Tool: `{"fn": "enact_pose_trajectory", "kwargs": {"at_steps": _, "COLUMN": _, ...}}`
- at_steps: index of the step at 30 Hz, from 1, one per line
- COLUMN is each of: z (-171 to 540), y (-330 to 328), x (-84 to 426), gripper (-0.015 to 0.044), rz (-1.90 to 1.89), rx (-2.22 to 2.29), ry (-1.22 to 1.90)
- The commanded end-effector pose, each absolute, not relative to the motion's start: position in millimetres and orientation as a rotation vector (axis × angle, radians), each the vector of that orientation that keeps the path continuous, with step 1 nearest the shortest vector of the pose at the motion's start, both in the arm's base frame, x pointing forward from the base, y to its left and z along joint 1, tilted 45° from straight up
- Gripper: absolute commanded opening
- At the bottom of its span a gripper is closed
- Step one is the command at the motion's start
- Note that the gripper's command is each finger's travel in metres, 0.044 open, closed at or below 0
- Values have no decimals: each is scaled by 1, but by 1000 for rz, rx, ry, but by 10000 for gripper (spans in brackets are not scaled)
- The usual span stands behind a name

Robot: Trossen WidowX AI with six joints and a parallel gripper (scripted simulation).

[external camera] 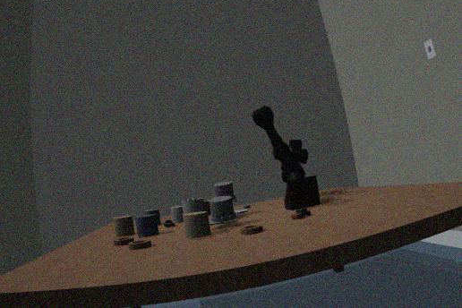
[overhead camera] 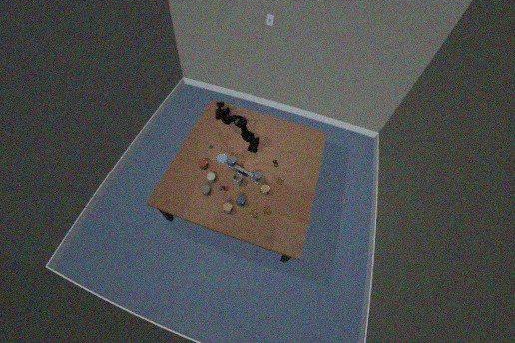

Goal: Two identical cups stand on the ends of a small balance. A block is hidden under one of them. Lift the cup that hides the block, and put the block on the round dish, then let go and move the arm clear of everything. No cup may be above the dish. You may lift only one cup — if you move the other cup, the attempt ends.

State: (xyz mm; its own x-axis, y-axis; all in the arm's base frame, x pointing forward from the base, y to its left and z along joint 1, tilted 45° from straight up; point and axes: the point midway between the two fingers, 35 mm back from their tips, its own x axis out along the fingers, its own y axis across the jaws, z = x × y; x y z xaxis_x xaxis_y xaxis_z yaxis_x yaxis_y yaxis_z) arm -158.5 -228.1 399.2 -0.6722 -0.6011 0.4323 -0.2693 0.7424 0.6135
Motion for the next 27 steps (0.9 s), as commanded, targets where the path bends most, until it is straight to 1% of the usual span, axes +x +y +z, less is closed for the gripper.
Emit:
{"fn": "enact_pose_trajectory", "kwargs": {"at_steps": 1, "z": 399, "y": -228, "x": -158, "gripper": 426, "rz": -682, "rx": 654, "ry": -2304}}
{"fn": "enact_pose_trajectory", "kwargs": {"at_steps": 2, "z": 399, "y": -229, "x": -157, "gripper": 440, "rz": -684, "rx": 659, "ry": -2301}}
{"fn": "enact_pose_trajectory", "kwargs": {"at_steps": 13, "z": 388, "y": -265, "x": -118, "gripper": 440, "rz": -753, "rx": 855, "ry": -2182}}
{"fn": "enact_pose_trajectory", "kwargs": {"at_steps": 27, "z": 372, "y": -302, "x": -48, "gripper": 440, "rz": -838, "rx": 1105, "ry": -1949}}
